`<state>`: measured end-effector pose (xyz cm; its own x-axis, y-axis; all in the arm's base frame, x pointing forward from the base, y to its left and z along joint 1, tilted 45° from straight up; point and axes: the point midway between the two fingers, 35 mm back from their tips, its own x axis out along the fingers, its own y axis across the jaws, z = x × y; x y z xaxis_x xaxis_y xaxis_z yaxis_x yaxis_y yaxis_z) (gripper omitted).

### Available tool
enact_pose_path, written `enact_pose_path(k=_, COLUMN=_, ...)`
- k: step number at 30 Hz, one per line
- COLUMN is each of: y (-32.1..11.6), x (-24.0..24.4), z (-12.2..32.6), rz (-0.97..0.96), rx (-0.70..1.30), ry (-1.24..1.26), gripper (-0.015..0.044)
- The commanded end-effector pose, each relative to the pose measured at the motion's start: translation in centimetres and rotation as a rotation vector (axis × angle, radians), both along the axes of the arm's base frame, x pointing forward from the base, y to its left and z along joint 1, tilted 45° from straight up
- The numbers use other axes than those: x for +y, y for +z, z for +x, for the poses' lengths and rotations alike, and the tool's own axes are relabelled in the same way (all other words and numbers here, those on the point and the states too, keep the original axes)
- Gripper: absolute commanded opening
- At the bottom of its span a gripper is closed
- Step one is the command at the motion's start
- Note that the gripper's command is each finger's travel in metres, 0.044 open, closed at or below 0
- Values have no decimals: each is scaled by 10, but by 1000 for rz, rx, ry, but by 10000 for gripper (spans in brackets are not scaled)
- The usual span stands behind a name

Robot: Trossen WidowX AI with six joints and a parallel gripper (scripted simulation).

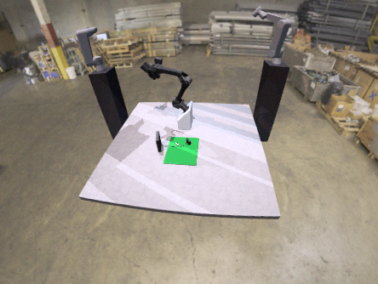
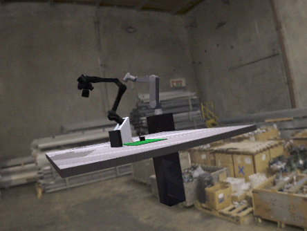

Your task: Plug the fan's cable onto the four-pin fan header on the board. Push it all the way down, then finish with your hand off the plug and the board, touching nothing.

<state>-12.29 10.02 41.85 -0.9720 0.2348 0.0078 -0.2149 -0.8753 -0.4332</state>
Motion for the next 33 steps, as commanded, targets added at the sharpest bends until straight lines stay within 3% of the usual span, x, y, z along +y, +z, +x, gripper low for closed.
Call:
enact_pose_path(k=1, y=0, x=0, z=0, rz=0, rx=0, ry=0, gripper=267)
enact_pose_path(k=8, y=1, x=-20, z=-9, rz=-35, rx=5, ry=65, gripper=440)
enact_pose_path(k=21, y=-8, x=-139, z=-25, rz=-235, rx=-27, ry=423, gripper=440)
enact_pose_path(k=33, y=-35, x=-248, z=10, rz=-422, rx=-159, ry=747, gripper=440)
